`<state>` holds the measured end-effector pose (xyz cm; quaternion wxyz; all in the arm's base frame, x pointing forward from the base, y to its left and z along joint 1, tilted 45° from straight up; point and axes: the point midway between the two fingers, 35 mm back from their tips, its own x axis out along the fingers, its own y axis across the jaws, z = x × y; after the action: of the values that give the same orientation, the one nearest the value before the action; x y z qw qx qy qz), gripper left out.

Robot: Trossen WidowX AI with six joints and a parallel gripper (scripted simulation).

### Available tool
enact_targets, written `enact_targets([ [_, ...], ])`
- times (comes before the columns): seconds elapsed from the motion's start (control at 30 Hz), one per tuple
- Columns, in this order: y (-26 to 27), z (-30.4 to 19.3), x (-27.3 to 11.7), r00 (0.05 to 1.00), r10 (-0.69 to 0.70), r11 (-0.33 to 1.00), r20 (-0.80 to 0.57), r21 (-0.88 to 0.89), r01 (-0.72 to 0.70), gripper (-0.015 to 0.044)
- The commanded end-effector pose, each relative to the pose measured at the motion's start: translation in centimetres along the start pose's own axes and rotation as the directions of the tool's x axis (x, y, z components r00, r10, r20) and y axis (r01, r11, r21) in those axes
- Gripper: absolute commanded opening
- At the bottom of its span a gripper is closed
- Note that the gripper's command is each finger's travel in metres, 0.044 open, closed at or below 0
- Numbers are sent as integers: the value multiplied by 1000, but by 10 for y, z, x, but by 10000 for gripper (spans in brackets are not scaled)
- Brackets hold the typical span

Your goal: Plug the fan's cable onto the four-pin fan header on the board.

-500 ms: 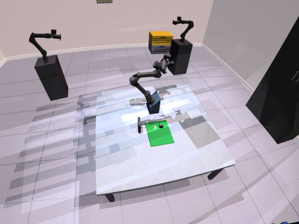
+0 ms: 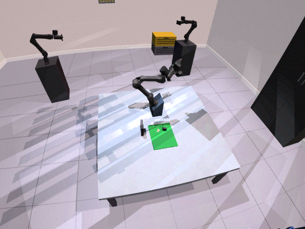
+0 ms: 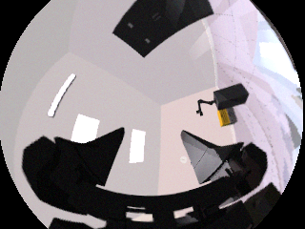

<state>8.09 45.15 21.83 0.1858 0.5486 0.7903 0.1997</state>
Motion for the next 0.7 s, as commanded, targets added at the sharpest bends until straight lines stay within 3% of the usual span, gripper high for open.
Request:
enact_targets([
  [0.0, 26, 53, -28, 976, 98, 994, 196, 37, -107, 440],
  [0.17, 51, 119, -80, 870, 188, 968, 456, 65, -243, 440],
  [0.33, 60, 176, -146, 695, 212, 932, 687, 71, -355, 440],
  [0.67, 28, 249, -299, 239, 52, 861, 970, 78, -502, 440],
])
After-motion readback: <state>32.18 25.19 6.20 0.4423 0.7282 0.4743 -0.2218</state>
